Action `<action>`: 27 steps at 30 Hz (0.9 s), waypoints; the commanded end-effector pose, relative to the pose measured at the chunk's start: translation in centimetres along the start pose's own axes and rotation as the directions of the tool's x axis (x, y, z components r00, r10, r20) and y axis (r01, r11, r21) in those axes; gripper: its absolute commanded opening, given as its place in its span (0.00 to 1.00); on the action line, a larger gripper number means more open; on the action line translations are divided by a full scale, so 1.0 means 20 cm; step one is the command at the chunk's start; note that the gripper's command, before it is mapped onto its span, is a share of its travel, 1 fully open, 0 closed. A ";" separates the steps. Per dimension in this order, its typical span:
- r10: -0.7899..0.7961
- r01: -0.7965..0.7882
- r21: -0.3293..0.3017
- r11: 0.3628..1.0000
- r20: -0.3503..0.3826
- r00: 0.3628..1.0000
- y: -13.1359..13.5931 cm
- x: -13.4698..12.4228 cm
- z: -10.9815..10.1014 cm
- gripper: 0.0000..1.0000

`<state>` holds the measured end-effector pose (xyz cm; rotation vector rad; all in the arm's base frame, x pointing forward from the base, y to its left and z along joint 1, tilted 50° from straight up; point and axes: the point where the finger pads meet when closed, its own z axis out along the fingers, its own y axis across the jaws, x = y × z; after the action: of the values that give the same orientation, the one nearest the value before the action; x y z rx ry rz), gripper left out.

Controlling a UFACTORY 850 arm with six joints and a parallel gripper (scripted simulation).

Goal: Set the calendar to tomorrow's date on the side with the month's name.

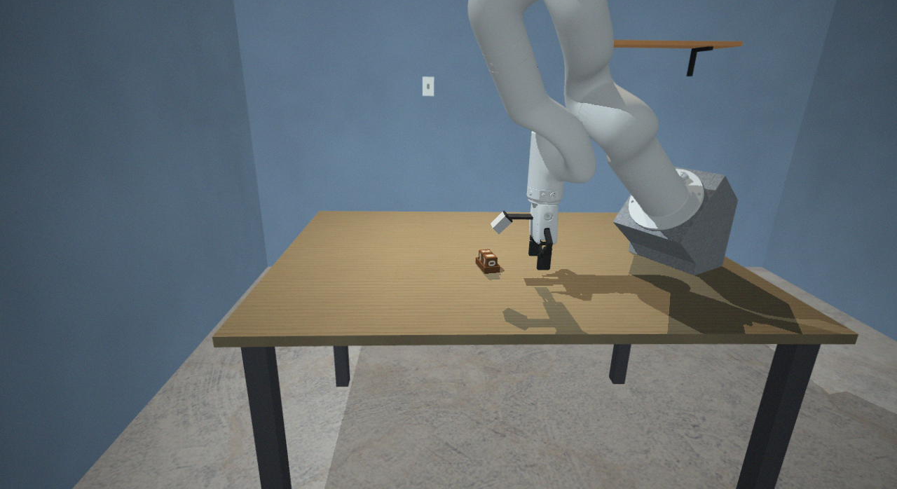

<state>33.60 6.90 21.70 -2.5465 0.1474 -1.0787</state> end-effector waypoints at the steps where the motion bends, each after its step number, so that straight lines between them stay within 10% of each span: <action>1: 0.002 -0.002 -0.005 1.000 0.000 1.000 -0.01 0.00 0.00 1.00; 27: 0.002 -0.002 -0.005 1.000 0.000 1.000 -0.01 0.00 0.19 1.00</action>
<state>36.22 8.09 19.38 -2.5503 0.1533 -1.0786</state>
